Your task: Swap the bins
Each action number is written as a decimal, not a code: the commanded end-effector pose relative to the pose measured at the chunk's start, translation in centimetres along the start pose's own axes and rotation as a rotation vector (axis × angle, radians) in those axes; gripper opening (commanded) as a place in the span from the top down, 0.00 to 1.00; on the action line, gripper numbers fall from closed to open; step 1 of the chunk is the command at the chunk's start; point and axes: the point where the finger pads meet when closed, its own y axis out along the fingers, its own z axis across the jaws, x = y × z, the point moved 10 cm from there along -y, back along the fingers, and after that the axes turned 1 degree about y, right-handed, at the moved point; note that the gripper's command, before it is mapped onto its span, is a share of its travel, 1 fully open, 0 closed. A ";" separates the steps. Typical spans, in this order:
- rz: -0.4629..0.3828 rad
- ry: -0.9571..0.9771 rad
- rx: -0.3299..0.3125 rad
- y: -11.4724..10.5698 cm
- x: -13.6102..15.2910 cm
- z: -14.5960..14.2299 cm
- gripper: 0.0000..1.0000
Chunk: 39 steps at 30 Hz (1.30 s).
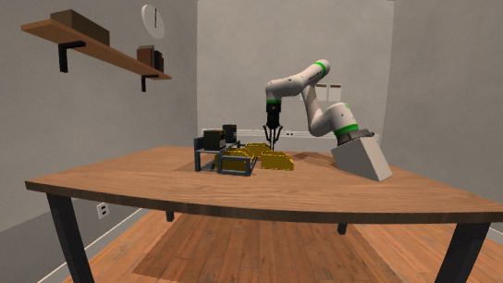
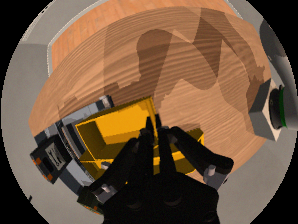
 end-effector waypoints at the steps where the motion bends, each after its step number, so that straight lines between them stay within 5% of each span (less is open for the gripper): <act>1: 0.000 0.000 -0.002 -0.1 0.0 0.9 0.90; 39: 0.000 0.000 -0.002 -0.1 -0.1 4.6 0.90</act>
